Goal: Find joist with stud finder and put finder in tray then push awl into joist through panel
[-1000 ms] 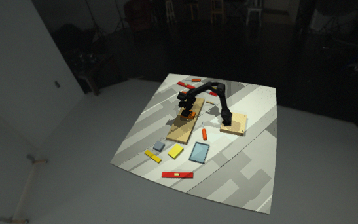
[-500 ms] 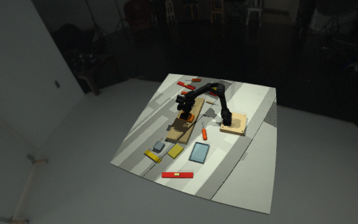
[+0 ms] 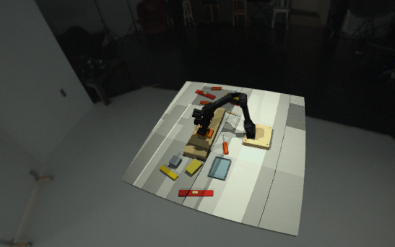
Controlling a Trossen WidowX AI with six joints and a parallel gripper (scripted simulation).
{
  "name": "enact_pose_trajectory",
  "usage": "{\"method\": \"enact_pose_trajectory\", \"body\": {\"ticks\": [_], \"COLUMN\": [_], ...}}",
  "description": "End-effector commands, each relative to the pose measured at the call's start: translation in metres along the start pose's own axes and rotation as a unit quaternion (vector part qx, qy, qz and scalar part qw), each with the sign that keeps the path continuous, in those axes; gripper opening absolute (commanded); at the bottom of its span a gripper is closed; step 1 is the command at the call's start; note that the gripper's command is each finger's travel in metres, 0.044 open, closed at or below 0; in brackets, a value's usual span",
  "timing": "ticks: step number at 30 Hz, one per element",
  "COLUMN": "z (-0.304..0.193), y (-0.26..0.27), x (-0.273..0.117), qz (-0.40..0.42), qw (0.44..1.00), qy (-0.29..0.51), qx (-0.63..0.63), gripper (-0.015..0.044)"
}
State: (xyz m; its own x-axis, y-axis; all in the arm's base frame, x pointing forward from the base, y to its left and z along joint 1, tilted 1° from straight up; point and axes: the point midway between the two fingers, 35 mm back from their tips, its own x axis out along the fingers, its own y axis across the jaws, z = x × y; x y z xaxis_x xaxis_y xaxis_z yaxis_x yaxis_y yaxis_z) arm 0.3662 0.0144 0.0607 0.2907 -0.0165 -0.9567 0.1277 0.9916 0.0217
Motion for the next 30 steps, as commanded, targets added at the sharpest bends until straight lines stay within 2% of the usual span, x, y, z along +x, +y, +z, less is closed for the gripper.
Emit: {"method": "enact_pose_trajectory", "body": {"ticks": [1,30], "z": [0.001,0.001], "y": [0.012,0.076], "x": [0.000,0.000], "qz": [0.001,0.004], "qw": [1.000,1.000], "qy": [0.000,0.000], "qx": [-0.001,0.000], "gripper": [0.0000,0.0000]}}
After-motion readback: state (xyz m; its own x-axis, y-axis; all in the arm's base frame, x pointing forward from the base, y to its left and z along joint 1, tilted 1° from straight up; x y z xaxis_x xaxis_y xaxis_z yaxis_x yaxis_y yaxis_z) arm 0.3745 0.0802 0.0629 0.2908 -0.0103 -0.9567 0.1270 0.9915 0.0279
